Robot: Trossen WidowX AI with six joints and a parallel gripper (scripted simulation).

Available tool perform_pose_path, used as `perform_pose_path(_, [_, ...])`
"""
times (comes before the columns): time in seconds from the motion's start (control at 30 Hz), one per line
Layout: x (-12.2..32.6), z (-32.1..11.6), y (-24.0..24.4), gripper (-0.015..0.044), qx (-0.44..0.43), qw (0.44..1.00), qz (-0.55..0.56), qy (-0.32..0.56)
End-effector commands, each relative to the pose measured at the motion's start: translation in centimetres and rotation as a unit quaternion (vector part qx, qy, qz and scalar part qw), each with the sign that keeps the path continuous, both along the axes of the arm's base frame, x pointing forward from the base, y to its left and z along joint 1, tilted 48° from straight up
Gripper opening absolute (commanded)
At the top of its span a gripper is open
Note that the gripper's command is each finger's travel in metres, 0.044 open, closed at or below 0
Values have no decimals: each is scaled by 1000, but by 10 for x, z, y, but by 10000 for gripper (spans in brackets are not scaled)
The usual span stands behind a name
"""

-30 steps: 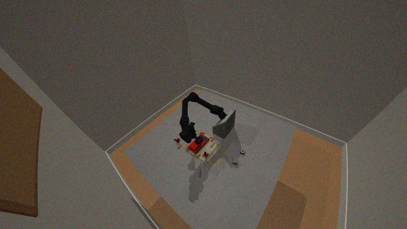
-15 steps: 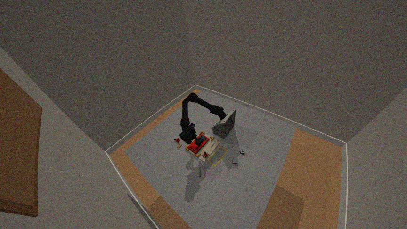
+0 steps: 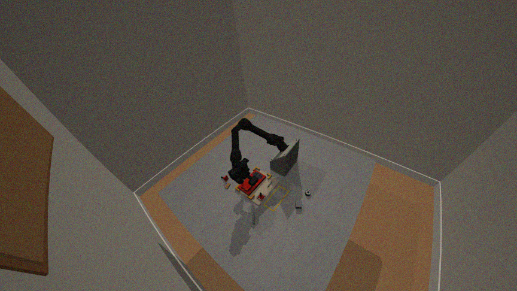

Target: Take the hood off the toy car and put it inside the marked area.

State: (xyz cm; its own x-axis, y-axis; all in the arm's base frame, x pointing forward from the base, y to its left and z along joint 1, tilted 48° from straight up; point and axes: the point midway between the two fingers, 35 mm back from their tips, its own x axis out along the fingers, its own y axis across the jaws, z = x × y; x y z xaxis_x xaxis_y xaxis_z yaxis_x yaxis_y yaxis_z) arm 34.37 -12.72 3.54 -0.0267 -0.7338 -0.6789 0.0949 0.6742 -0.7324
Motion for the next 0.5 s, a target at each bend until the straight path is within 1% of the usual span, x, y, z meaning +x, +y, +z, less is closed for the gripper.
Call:
perform_pose_path(0.0, [-3, -4, -4, 440, -2, 1000, 2, 6])
perform_pose_path(0.47, [-6, -10, -11, 440, -3, 1000, 2, 6])
